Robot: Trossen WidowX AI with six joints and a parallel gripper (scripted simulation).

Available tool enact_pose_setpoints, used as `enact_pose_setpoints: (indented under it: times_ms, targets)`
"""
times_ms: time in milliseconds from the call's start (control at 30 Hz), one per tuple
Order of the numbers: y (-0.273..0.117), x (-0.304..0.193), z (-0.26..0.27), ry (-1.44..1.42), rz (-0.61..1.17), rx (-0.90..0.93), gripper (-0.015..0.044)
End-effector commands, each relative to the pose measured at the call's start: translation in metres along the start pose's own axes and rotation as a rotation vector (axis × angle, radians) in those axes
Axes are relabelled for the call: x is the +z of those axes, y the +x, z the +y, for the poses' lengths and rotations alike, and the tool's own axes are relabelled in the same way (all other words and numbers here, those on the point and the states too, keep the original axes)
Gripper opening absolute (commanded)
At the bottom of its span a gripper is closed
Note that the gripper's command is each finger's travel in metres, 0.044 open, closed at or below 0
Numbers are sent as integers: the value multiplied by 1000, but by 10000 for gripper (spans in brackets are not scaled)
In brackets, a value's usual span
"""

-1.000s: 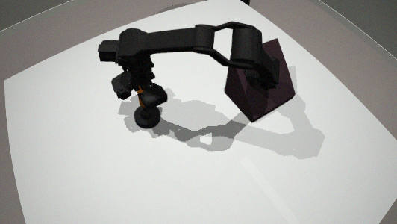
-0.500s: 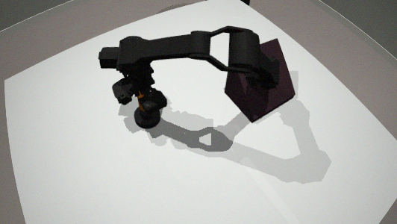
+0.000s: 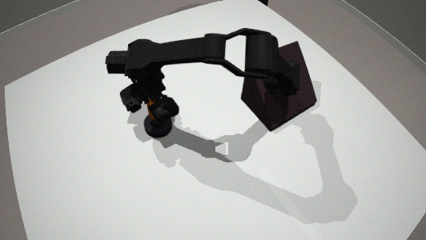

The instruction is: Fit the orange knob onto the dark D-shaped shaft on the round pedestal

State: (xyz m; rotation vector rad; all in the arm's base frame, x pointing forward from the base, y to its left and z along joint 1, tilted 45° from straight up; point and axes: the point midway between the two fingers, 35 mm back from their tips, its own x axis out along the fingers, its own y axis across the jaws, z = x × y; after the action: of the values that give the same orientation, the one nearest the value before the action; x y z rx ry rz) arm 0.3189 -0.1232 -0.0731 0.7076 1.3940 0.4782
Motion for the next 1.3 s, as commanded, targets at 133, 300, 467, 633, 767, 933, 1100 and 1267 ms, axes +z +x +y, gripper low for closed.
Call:
enact_pose_setpoints:
  times_ms: [133, 300, 467, 633, 767, 933, 1100, 1267]
  targets:
    - [1, -2, 1, 4, -2, 2, 0]
    - [1, -2, 1, 4, -2, 2, 0]
    - [-4, -2, 0, 4, -2, 1, 0]
    - [-5, -1, 1, -84, -2, 1, 0]
    - [-5, 1, 0, -206, -2, 1, 0]
    - [-2, 2, -1, -206, -2, 1, 0]
    - [0, 2, -1, -206, -2, 1, 0]
    - [0, 1, -1, -206, -2, 1, 0]
